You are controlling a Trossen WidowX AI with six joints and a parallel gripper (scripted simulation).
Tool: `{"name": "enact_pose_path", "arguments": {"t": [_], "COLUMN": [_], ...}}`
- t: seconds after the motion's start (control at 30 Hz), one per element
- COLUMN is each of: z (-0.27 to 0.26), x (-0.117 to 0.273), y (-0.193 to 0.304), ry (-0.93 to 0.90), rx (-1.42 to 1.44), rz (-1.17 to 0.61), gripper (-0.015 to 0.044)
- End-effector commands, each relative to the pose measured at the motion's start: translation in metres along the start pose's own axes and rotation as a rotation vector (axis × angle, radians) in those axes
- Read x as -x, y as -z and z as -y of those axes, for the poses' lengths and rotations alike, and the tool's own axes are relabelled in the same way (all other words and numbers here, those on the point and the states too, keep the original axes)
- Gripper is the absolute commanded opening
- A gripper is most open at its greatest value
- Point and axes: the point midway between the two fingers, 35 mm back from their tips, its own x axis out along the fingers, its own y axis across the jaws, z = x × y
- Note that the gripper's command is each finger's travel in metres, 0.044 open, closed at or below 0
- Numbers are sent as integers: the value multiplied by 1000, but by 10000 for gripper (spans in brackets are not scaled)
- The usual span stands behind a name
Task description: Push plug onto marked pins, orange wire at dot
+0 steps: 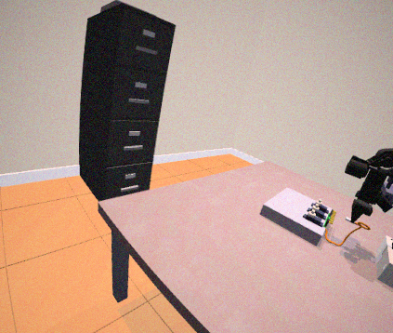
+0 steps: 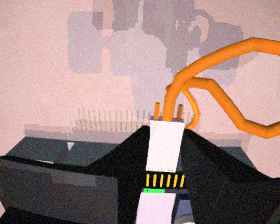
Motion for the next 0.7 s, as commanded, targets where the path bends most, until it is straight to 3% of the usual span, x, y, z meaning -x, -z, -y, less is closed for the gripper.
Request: {"name": "enact_pose_path", "arguments": {"t": [0.0, 0.17, 0.67], "z": [-1, -2, 1], "x": [-16, -32, -30], "y": [-3, -6, 29], "ry": [-1, -1, 0], "rx": [27, 47, 47], "rz": [8, 9, 5], "gripper": [0, 0, 0]}}
